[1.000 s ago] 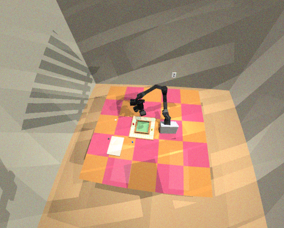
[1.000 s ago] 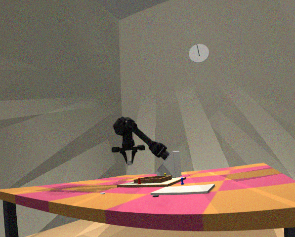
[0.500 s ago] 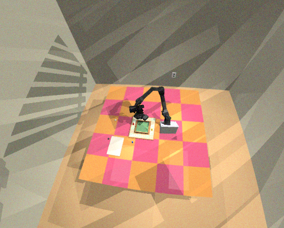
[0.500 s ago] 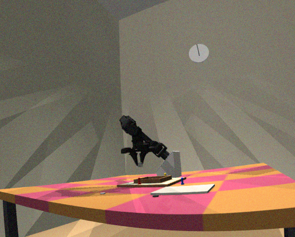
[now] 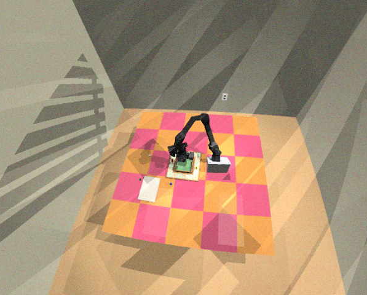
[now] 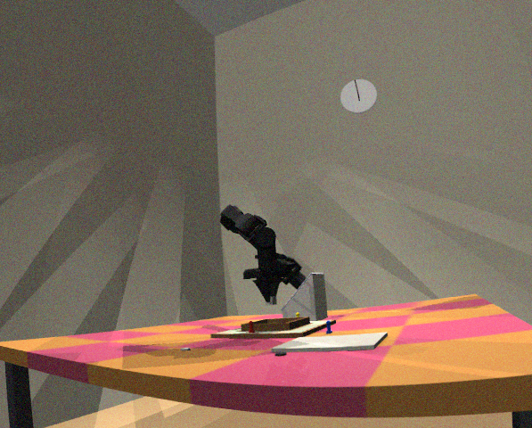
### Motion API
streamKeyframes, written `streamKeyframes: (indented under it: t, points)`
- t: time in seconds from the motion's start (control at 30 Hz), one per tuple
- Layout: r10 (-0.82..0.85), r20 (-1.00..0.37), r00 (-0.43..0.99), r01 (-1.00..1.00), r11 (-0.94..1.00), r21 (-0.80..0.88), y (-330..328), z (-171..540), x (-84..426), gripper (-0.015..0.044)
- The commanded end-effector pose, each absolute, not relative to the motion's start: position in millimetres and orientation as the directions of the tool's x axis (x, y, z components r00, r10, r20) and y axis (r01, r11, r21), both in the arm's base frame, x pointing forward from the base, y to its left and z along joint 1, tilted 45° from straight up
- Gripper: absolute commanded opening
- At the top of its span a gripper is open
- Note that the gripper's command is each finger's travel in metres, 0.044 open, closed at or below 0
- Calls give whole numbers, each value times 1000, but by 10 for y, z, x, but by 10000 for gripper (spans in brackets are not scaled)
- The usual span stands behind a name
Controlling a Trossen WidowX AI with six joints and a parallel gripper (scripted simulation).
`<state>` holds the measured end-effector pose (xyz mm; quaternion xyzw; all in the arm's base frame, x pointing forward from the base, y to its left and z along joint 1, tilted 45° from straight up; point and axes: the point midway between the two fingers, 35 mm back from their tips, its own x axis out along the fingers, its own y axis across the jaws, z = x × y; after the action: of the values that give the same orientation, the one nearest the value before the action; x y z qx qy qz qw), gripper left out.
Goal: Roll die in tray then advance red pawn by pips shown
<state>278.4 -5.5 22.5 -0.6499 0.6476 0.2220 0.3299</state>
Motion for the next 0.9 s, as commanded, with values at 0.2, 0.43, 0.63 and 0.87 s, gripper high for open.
streamKeyframes:
  t: [0.2, 0.43, 0.63, 0.87]
  points:
    - [-681, -730, 50, -998, -7, -62, -8, 118, 2724, 0]
    - [-509, -860, -27, -999, 39, 8, -56, 40, 2662, 0]
    - [-331, -942, -47, -999, 42, 35, -72, -6, 2629, 0]
    - [-114, -993, -13, -1000, 17, 11, -76, -21, 2624, 0]
